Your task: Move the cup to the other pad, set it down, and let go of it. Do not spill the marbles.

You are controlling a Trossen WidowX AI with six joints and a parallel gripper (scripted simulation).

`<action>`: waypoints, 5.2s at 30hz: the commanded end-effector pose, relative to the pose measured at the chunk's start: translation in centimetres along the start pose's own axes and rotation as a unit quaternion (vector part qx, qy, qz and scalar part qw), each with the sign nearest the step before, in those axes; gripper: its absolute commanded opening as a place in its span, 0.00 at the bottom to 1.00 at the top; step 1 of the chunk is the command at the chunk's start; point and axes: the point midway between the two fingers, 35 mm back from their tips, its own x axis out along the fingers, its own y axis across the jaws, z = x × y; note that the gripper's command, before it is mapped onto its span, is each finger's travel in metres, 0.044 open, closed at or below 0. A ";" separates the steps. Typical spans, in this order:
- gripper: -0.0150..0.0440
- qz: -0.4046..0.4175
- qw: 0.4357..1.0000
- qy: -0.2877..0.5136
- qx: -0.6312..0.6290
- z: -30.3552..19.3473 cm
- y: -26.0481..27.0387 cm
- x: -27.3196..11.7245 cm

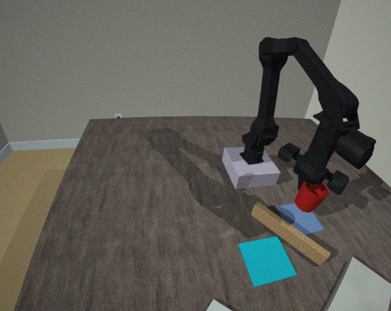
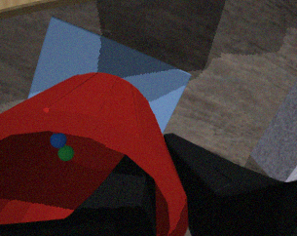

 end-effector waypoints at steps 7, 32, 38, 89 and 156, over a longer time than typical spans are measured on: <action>0.25 0.002 1.000 -0.002 0.000 1.8 0.3 -0.1; 0.25 0.002 1.000 -0.005 0.001 6.8 0.4 -0.3; 0.25 0.002 1.000 -0.006 0.001 8.2 0.5 -0.4; 0.25 0.002 1.000 -0.010 0.001 17.5 1.1 0.3; 0.47 0.004 1.000 -0.012 0.002 17.8 1.2 5.1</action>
